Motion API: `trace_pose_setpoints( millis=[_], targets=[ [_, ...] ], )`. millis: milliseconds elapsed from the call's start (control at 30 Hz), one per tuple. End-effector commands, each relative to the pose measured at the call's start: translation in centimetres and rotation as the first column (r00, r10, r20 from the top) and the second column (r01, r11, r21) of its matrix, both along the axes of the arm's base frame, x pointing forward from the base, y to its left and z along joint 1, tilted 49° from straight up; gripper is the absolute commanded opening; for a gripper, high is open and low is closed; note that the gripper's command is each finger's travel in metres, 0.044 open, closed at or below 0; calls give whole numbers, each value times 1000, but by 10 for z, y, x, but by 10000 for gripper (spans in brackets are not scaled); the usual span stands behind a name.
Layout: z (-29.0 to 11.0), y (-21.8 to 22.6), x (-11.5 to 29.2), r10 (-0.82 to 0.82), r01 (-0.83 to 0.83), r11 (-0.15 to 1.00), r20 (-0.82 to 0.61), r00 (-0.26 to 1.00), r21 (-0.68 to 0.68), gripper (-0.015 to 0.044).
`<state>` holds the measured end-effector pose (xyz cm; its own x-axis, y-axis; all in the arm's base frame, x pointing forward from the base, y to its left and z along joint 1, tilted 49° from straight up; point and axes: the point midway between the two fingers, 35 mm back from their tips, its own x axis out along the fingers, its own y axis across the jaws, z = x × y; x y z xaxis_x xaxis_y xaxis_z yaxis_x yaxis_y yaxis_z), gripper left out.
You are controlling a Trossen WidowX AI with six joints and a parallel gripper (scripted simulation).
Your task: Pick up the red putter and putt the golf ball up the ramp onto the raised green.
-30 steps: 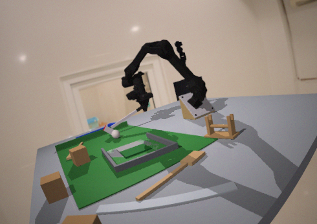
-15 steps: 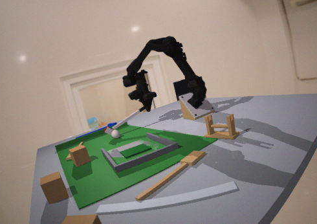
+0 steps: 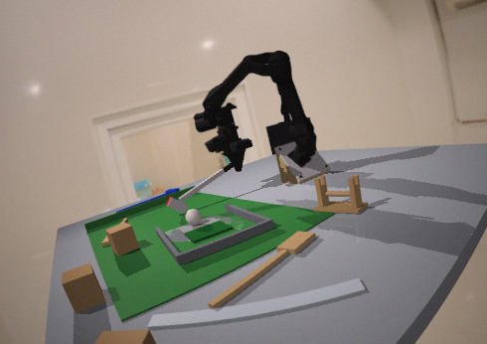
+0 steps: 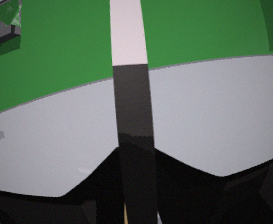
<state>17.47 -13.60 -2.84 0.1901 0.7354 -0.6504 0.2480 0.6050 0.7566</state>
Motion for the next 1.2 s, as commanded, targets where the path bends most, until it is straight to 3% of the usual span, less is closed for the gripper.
trace_pose_setpoints(
  millis=[0,267,1167],
  targets=[
    [14,-17,-2,-4,4,1000,13,1000,-20,0],
    [37,-40,-10,-4,4,1000,13,1000,-20,0],
    [30,-34,-9,-7,7,1000,6,1000,-9,0]
  ],
)
